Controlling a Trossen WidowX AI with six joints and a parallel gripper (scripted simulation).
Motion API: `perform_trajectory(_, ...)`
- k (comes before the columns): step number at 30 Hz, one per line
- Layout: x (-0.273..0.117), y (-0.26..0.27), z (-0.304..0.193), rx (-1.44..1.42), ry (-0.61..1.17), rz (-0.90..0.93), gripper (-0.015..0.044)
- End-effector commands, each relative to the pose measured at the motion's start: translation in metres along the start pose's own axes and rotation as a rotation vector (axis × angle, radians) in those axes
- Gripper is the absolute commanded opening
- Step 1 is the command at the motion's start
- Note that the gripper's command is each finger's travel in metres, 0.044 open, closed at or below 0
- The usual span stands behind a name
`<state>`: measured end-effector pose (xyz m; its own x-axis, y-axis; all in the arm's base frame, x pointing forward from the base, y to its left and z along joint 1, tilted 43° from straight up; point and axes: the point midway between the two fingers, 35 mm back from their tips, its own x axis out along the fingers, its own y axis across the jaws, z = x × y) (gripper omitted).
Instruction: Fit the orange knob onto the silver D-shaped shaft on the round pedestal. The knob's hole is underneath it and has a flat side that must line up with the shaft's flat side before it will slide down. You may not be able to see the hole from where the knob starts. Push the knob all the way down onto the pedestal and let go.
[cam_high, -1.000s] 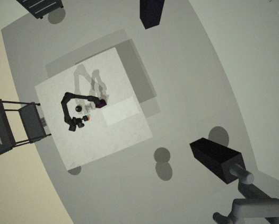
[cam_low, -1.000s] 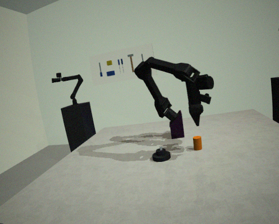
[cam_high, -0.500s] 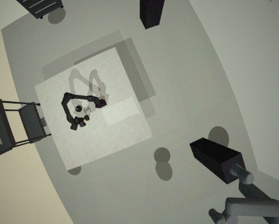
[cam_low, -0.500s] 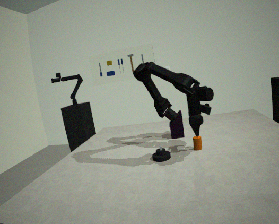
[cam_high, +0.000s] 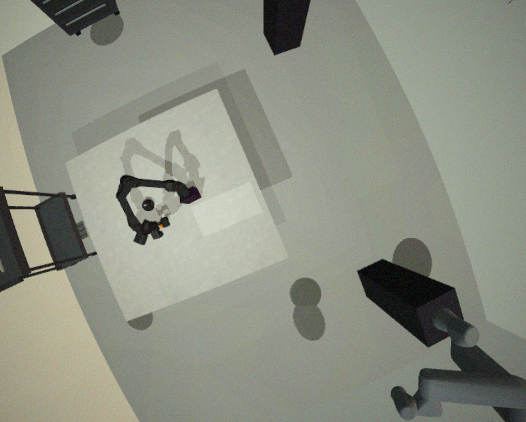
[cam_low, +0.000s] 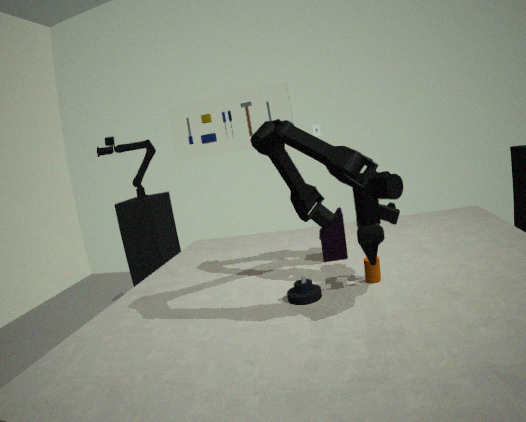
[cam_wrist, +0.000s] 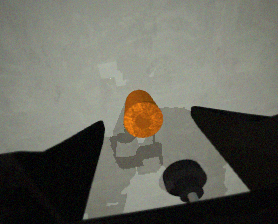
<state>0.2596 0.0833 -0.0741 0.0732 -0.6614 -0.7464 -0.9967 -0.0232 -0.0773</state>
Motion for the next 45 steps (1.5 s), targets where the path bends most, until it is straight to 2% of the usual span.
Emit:
perform_trajectory(1, 0.009, 0.003, -0.001, -0.014, 0.012, 0.005, 0.0440)
perform_trajectory(29, 0.052, 0.004, -0.004, -0.015, 0.017, 0.005, 0.0440)
perform_trajectory(39, 0.052, 0.004, -0.004, -0.015, 0.017, 0.005, 0.0177)
perform_trajectory(45, 0.052, 0.004, -0.004, -0.015, 0.017, 0.005, 0.0138)
